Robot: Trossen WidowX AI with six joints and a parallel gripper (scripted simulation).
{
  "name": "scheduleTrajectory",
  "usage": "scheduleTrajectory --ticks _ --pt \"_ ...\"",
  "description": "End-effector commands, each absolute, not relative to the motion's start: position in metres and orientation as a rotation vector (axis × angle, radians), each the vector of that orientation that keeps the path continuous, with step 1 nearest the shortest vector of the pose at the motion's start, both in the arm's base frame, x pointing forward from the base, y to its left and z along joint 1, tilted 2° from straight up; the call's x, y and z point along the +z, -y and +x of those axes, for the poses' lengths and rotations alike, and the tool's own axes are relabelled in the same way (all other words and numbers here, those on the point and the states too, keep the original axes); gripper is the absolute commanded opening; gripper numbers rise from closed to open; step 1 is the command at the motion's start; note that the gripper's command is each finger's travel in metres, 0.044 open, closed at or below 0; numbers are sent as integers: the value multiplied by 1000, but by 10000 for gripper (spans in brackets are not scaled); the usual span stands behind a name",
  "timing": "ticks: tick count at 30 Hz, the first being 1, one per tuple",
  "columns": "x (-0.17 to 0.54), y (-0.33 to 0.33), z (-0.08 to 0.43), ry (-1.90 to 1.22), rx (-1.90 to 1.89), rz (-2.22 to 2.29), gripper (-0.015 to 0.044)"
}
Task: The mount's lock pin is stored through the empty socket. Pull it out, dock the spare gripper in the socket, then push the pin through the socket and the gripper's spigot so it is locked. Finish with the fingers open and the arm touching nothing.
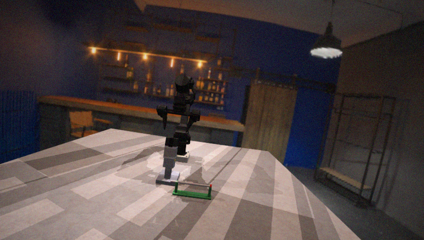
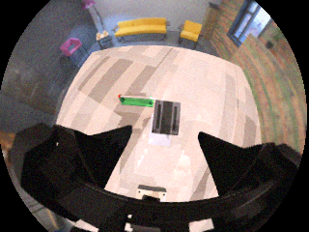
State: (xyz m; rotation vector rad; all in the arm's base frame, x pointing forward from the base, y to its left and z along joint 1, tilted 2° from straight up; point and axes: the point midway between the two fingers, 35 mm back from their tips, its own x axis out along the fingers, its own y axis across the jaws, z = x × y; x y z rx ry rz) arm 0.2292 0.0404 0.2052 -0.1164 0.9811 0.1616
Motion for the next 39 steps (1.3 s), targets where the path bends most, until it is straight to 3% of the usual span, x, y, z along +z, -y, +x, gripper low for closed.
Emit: scheduleTrajectory --ticks 1,26,36,39 --pt "214 -40 228 -979 161 -116 440" --pt "244 -41 221 -987 168 -120 440" --pt "245 -103 208 -1014 208 -131 180" --pt "245 -123 201 -1008 189 -123 180"
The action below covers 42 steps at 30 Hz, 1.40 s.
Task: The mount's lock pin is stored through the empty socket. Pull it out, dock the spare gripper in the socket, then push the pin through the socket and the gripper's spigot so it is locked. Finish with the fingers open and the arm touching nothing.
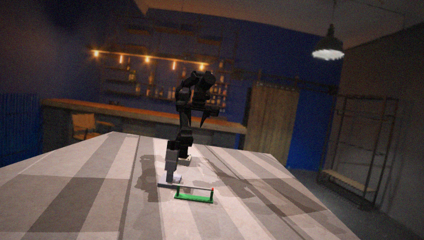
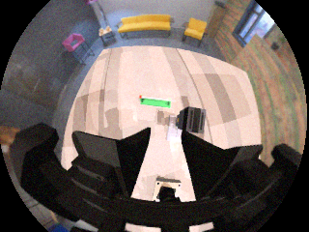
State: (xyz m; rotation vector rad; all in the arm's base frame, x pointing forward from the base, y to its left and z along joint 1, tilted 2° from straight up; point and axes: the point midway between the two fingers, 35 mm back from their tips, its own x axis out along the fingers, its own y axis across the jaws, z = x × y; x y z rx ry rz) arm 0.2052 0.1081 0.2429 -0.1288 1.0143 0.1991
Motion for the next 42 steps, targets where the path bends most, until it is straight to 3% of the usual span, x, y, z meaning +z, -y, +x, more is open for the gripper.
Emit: scheduleTrajectory --ticks 1,8,18,29,42 --pt "245 -130 199 -1003 183 -121 180" --pt "247 -149 196 -995 185 -166 180" --pt "226 -172 276 -1160 483 -907 180" --pt "158 -175 361 -1274 1110 -1535 180" --pt "148 -169 358 -1283 1164 -1567 180"
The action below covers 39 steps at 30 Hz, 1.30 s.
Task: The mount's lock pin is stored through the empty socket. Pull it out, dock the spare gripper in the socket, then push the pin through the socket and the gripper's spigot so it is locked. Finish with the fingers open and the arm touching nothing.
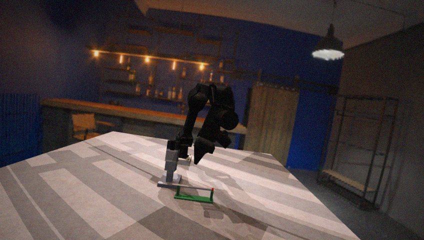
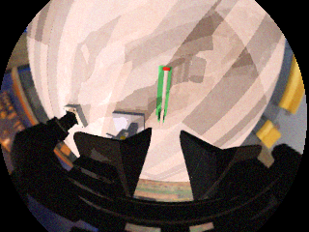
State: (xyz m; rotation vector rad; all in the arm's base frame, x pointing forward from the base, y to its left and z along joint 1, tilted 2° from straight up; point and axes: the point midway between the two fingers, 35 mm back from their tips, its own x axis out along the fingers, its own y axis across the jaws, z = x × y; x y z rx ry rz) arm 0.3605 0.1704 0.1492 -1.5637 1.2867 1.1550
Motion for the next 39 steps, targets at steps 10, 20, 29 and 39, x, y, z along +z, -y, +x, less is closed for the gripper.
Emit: scheduleTrajectory --ticks 10,20,29,39 --pt "103 -170 361 -1283 1164 -1567 180" --pt "74 -169 361 -1283 1164 -1567 180" --pt "59 -169 361 -1283 1164 -1567 180" --pt "42 -170 362 -1283 1164 -1567 180"
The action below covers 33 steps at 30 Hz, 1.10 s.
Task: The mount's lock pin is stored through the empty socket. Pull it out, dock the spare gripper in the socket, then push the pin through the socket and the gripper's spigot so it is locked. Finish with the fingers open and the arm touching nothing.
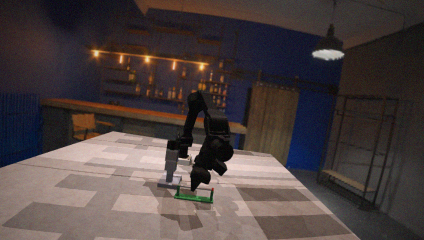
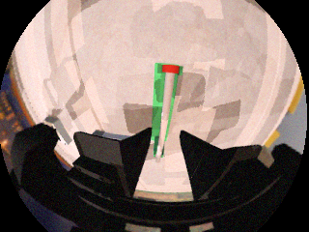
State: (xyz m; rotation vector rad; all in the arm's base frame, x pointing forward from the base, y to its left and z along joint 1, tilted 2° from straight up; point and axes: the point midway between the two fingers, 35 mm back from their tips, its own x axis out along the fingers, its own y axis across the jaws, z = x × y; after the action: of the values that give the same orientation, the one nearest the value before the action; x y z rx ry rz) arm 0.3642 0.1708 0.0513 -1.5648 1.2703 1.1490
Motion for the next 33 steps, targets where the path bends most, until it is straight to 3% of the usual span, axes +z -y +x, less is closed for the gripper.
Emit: scheduleTrajectory --ticks 1,25,31,33 --pt "41 -170 362 -1283 1164 -1567 180" --pt "20 -169 361 -1283 1164 -1567 180" --pt "20 -169 361 -1283 1164 -1567 23" --pt "20 -169 361 -1283 1164 -1567 9"
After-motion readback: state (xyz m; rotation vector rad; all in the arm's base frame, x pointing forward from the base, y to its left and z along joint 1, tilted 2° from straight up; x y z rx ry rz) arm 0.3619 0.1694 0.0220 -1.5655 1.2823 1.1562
